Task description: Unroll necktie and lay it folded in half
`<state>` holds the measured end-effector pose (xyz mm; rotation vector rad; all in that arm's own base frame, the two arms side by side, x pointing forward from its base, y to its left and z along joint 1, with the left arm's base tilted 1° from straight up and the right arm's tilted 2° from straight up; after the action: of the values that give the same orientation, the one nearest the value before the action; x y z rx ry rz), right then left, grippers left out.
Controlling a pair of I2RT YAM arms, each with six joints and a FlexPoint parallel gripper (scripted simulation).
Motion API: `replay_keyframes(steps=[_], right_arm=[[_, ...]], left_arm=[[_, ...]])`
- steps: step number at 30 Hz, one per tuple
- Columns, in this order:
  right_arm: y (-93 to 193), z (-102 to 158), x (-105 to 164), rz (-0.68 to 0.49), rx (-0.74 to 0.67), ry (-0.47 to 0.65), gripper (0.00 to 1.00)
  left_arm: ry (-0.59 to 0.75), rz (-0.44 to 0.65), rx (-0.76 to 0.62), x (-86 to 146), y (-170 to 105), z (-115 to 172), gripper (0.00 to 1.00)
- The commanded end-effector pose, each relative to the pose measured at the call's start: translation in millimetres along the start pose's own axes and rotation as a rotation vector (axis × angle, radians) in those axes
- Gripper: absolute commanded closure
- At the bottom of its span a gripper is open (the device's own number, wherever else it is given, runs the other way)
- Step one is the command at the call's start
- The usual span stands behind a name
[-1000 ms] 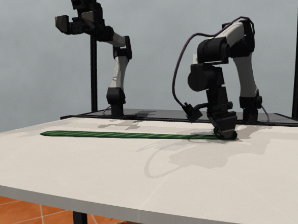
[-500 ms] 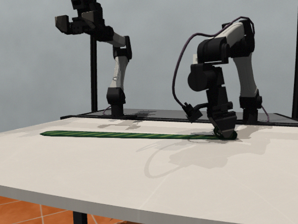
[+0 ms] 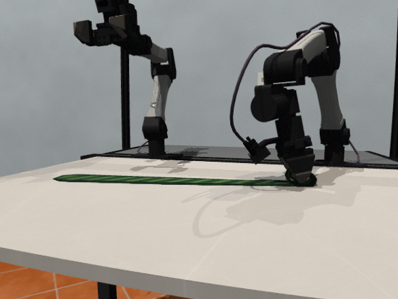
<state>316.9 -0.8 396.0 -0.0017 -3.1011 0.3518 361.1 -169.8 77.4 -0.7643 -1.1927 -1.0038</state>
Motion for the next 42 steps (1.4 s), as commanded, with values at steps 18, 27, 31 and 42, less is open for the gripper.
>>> replay_keyframes(steps=[18, 27, 31, 42], right_arm=[[0.0, 0.0, 0.0, 0.0, 0.0, 0.0, 0.0], [0.0, 0.0, 0.0, 0.0, 0.0, 0.0, 0.0], [0.0, 0.0, 0.0, 0.0, 0.0, 0.0, 0.0], [0.0, 0.0, 0.0, 0.0, 0.0, 0.0, 0.0]], left_arm=[[-0.447, 0.1, -0.011, -10.0, 11.4, 39.2, 0.58], [-0.83, 0.19, -0.011, -22.0, 18.8, 69.3, 0.58], [-0.95, 0.219, -0.012, -27.1, 20.8, 77.5, 0.58], [-1.241, 0.288, -0.012, -41.5, 25.0, 94.1, 0.58]])
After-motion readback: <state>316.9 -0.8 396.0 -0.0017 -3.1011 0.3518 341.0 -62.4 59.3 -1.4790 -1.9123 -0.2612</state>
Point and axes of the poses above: on each arm, the point where the finger pads meet when closed, its own x axis back along the fingers, its own y axis across the jaws, z = x × y, the point moved 6 cm from there along x, back along the fingers, and after that the axes turned 13 degrees about x, right-handed, at the moved point
